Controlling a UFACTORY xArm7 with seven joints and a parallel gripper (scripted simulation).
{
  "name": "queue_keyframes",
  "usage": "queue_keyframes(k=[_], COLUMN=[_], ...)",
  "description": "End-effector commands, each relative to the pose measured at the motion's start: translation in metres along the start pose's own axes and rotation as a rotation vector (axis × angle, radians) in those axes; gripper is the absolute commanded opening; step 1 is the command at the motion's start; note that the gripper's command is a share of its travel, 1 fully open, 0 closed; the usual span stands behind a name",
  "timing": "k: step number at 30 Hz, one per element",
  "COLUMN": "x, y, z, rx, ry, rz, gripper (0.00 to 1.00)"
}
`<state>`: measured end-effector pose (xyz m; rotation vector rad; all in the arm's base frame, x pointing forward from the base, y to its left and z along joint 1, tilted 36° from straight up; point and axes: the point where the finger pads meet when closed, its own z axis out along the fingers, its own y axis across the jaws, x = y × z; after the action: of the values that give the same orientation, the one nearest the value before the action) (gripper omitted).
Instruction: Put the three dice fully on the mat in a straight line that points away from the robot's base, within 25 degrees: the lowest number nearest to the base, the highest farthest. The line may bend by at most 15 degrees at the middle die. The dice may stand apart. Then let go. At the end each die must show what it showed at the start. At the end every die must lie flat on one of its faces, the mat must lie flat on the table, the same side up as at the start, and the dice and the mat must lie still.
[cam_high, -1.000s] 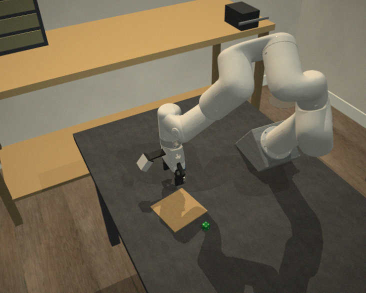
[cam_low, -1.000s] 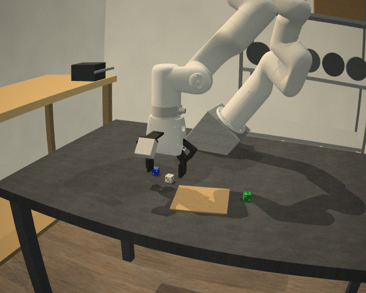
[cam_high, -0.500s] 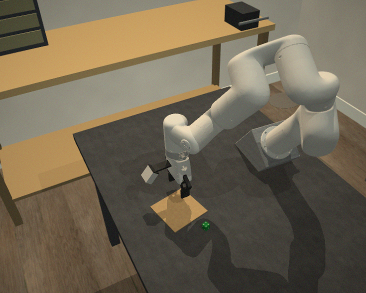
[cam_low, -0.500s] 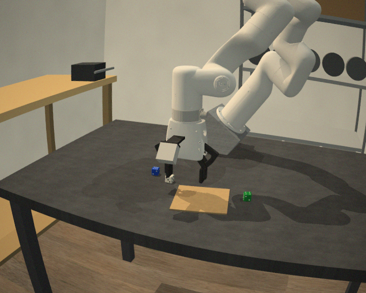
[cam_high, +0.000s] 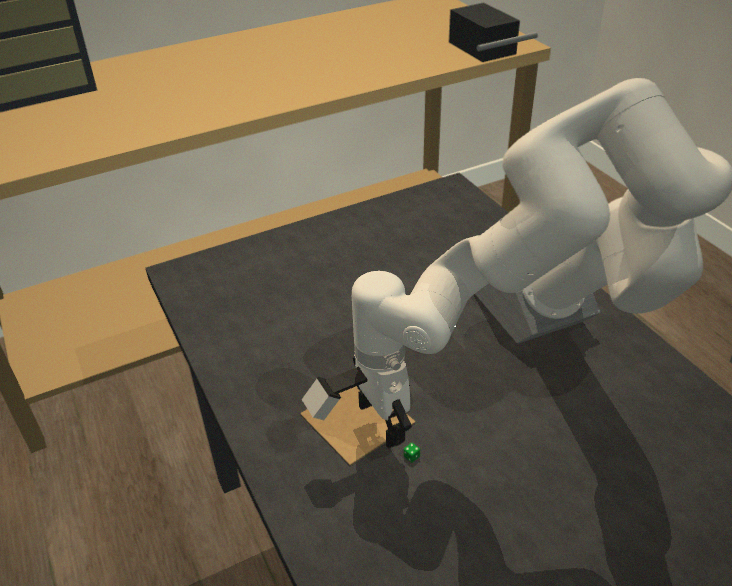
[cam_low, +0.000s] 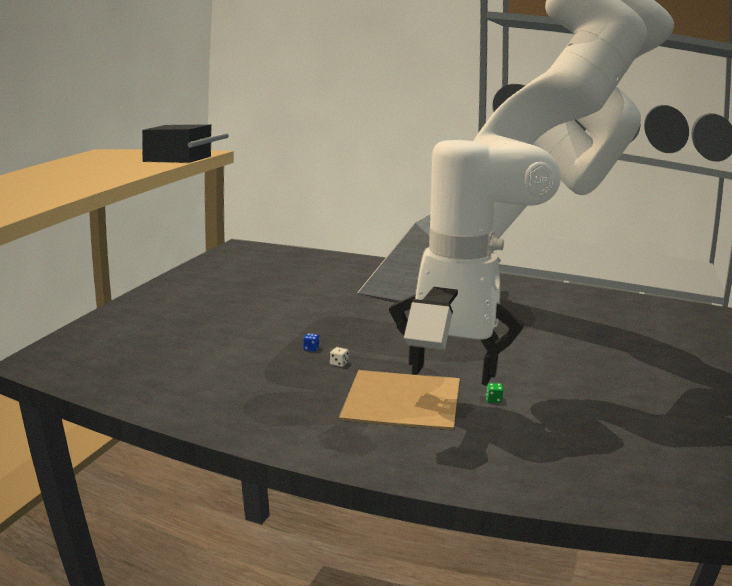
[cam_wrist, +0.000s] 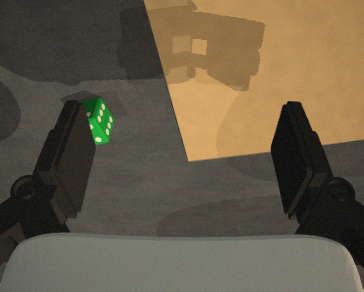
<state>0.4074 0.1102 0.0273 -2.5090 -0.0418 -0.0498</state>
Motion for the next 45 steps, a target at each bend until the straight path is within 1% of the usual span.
queue_keyframes(k=[1,5,12,45], x=[0.006,0.008,0.009,0.009], y=[-0.032,-0.046,-0.053,-0.053], z=[-0.003,-0.003,-0.003,-0.003], rx=[-0.006,-0.006,-0.006,-0.006], ry=[0.003,0.003,0.003,0.003], rz=[0.004,0.004,0.004,0.004], gripper=[1.0,1.0,1.0,1.0])
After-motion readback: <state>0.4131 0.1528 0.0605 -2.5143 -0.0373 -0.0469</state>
